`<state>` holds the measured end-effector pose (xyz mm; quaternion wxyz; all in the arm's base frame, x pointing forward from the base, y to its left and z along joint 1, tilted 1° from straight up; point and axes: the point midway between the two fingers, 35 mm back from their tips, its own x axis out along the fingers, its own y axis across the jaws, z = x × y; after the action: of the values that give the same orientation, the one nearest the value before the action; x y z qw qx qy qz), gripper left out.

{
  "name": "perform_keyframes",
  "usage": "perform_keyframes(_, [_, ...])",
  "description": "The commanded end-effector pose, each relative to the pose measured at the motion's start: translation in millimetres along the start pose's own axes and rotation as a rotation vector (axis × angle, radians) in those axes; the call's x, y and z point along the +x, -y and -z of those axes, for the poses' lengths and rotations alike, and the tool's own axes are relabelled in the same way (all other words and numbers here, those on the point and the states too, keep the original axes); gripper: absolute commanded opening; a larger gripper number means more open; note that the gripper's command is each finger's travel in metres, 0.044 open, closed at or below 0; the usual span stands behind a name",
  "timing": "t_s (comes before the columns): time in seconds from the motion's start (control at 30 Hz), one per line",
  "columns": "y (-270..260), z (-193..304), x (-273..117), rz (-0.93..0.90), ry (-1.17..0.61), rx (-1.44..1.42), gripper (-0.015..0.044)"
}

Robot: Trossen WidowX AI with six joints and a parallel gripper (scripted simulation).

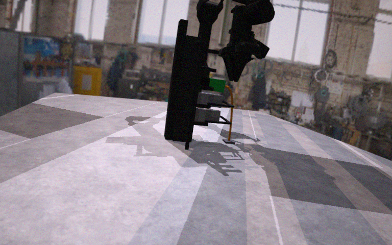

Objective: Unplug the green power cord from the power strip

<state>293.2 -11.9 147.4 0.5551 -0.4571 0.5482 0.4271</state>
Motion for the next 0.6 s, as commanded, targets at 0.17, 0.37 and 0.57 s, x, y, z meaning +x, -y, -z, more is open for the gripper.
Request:
perform_keyframes(0.17, [0,5,1,-0.011,0.002,-0.016,0.016])
perform_keyframes(0.37, [0,15,1,-0.011,0.001,-0.016,0.016])
perform_keyframes(0.57, [0,25,1,-0.011,0.0,-0.016,0.016])
